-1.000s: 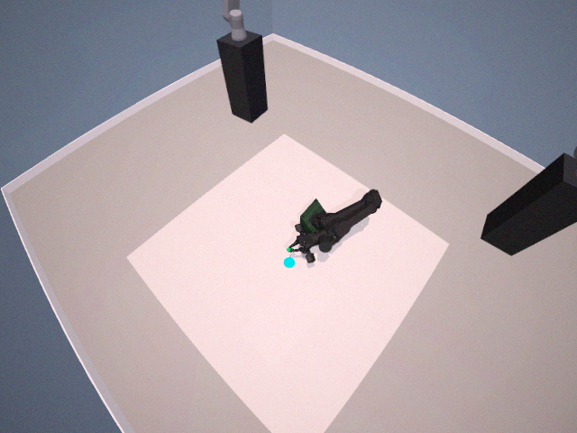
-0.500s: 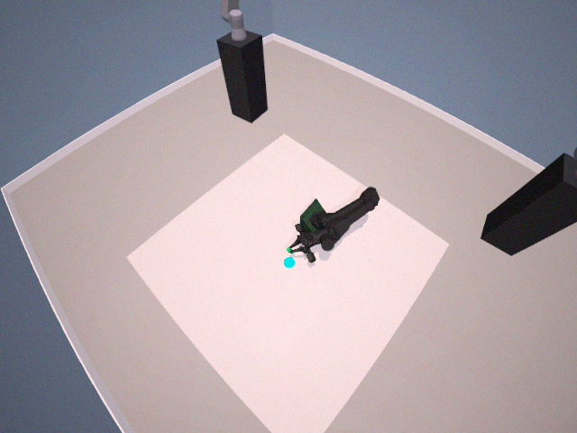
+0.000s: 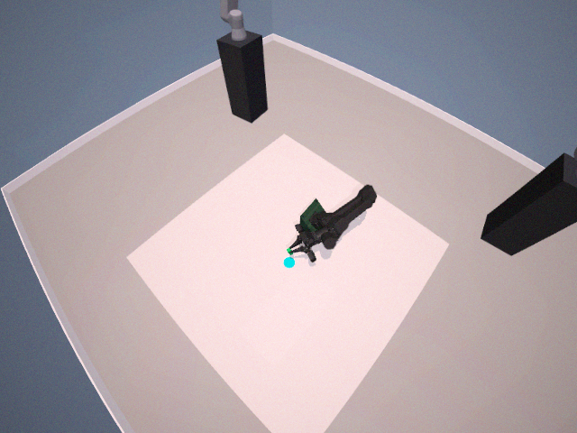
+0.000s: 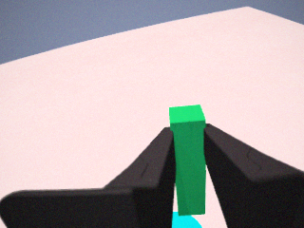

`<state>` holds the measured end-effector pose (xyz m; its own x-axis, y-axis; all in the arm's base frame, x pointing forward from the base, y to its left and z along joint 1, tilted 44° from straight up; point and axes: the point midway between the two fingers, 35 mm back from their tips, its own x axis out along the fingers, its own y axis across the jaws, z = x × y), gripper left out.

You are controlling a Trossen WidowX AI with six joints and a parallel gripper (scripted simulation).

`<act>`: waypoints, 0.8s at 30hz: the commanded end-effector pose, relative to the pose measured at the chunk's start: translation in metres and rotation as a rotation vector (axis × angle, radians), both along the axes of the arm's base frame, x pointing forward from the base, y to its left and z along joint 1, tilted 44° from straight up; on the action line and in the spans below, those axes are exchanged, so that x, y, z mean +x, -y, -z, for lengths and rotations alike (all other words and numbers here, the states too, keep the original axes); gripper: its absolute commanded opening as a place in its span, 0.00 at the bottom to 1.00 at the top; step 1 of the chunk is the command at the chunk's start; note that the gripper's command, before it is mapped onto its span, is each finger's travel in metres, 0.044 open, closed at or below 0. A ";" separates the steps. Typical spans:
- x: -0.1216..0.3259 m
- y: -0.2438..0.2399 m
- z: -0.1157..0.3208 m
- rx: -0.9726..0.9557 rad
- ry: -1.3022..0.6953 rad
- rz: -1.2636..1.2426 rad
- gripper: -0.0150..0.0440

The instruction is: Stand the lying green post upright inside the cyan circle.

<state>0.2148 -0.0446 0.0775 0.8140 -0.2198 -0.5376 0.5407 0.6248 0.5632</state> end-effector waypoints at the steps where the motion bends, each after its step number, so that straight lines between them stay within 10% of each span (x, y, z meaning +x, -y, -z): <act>1: 0.000 0.000 -0.001 0.005 0.035 0.017 0.29; 24: 0.000 0.001 -0.002 0.021 0.107 0.046 0.29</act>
<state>0.2151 -0.0447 0.0790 0.8547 -0.2430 -0.4588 0.5053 0.5919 0.6279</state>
